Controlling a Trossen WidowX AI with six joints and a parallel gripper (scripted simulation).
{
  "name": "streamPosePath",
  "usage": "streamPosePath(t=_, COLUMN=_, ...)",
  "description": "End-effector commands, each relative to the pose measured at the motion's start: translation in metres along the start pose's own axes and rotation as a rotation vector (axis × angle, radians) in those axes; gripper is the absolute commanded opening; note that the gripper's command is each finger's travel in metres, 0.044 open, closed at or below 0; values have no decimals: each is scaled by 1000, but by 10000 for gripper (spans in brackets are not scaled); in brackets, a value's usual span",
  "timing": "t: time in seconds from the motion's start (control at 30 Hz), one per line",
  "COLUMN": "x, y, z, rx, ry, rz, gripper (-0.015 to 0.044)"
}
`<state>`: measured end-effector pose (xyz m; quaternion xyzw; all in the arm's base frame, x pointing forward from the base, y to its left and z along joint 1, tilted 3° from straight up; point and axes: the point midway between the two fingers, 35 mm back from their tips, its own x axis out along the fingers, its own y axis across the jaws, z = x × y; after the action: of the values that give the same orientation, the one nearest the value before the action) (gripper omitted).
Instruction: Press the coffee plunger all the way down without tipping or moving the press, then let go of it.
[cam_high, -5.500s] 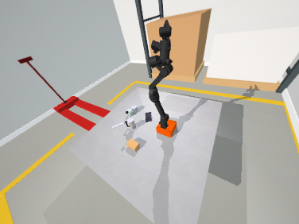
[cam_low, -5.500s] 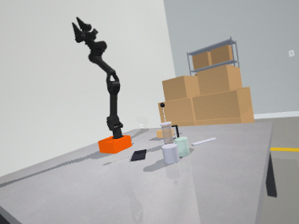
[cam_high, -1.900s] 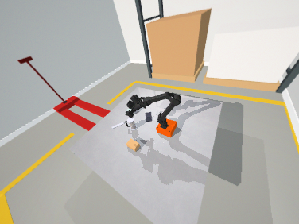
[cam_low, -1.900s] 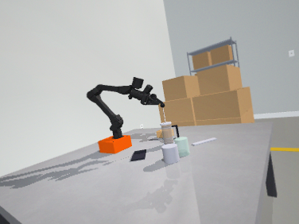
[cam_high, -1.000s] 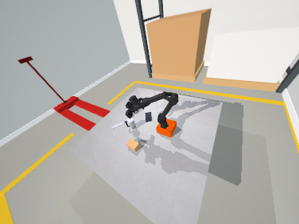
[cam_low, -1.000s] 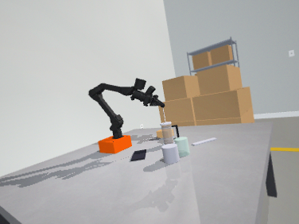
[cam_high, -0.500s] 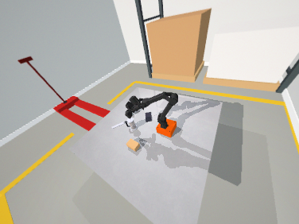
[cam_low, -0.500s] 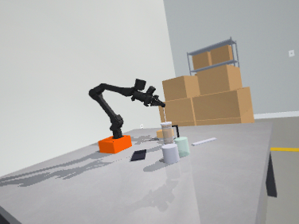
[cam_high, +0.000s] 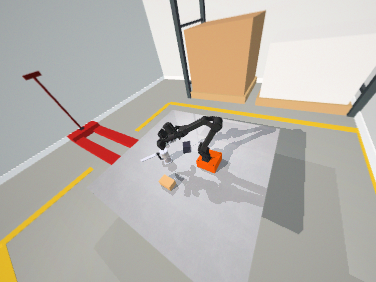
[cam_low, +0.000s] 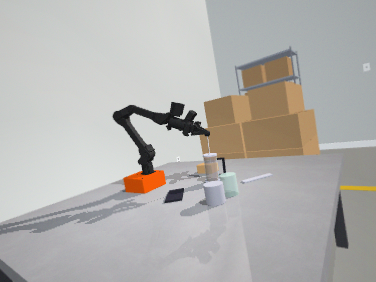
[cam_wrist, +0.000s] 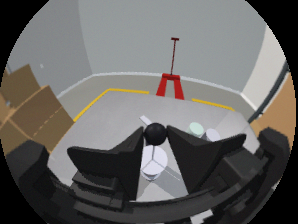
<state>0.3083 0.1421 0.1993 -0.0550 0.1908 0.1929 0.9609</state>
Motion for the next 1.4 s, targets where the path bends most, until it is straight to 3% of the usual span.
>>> streamPosePath(t=0.0, x=9, y=1, z=-26, rx=-10, ry=64, rz=4, gripper=116)
streamPosePath(t=1.37, x=52, y=-1, z=-59, rx=-10, ry=62, rz=4, gripper=116)
